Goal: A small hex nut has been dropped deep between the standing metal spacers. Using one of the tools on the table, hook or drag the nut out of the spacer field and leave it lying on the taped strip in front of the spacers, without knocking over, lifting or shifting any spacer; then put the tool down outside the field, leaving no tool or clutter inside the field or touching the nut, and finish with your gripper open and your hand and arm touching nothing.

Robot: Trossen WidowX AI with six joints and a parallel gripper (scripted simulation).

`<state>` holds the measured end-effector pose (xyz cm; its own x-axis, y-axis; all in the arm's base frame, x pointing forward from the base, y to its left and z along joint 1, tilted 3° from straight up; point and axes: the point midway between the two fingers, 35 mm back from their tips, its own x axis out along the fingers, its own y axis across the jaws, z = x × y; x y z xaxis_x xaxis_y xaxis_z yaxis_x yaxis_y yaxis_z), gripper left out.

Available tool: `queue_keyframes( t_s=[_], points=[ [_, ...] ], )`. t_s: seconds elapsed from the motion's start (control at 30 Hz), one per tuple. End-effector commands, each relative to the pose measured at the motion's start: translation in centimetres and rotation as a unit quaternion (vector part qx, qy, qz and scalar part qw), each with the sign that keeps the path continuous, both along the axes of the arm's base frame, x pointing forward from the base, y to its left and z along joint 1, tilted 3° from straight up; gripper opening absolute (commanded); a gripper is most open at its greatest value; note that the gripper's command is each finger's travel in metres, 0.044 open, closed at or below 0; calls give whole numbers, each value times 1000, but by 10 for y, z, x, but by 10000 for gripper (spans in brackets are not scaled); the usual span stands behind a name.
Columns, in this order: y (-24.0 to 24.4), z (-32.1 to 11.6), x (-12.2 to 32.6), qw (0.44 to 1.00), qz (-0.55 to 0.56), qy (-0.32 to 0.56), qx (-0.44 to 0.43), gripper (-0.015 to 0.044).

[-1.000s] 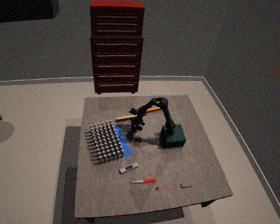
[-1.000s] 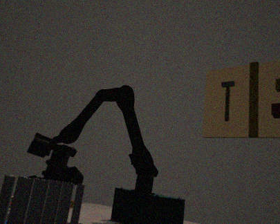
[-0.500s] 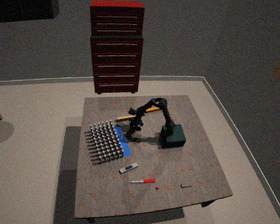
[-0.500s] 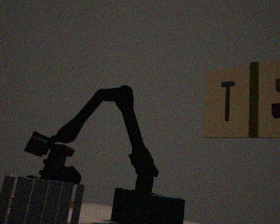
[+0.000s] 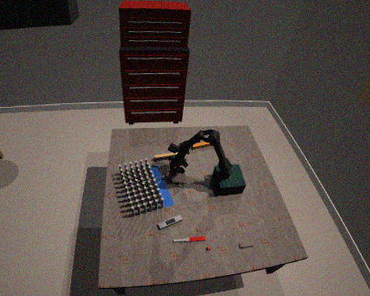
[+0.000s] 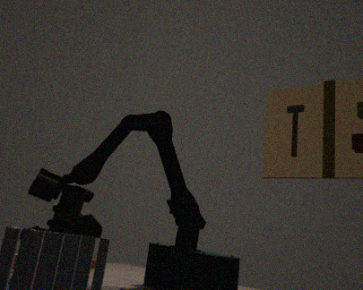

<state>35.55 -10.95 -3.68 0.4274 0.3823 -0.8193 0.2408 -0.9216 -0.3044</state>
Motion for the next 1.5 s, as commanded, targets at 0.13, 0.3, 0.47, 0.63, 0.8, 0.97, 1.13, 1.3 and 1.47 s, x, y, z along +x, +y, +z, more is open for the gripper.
queue_keyframes(
  t_s=[0.13,0.3,0.47,0.63,0.8,0.97,1.13,1.3,1.47],
  points=[
    [1,1,8,1000,-1,-3,-1,0],
    [2,2,12,1000,-1,-3,-1,0],
    [3,2,16,1000,-1,-3,-1,0],
    [4,2,20,1000,-1,-3,-1,0],
    [5,2,24,1000,-1,-4,0,0],
    [6,2,27,1000,-2,-4,0,0],
    [6,3,31,1000,-2,-4,0,0],
    [7,3,34,1000,-2,-4,0,0],
    [8,3,38,1000,-2,-4,0,0]
  ],
)
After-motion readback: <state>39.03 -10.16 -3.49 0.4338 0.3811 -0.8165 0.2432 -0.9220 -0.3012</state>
